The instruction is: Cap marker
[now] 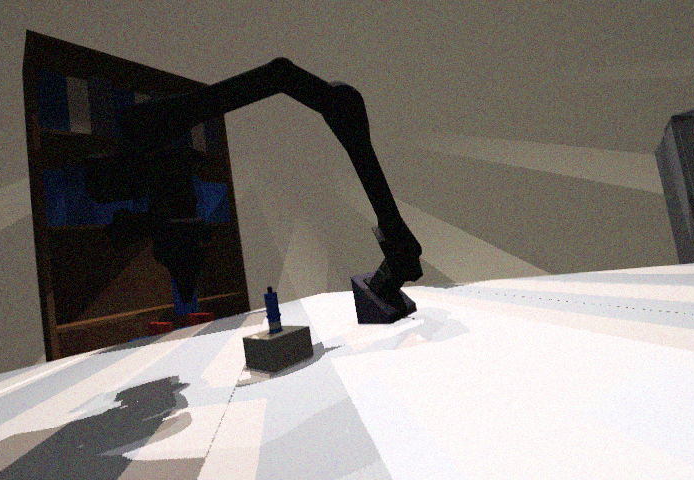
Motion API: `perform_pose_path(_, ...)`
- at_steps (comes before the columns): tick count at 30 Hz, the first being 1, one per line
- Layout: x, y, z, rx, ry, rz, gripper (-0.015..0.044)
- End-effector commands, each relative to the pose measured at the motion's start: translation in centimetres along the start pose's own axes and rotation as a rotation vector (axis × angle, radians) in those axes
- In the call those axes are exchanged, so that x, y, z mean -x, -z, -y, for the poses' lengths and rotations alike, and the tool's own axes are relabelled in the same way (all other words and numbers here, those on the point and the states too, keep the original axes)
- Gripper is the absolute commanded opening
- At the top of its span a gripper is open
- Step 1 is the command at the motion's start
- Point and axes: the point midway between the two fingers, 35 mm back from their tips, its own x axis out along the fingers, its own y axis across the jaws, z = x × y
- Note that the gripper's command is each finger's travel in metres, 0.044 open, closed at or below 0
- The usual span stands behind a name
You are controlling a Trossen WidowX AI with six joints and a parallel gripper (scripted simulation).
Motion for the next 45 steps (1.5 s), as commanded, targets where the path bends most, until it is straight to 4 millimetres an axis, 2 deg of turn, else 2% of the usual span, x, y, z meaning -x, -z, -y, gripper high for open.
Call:
perform_pose_path(1,0.8,1.2,-0.8,0.003,0.004,-0.001,0.0)
perform_pose_path(18,2.6,5.5,-3.2,0.0,0.002,-0.004,0.0)
perform_pose_path(35,3.5,10.0,-5.4,-0.002,0.001,-0.006,0.0)
perform_pose_path(45,2.9,10.2,-5.4,-0.002,0.0,-0.007,0.0)
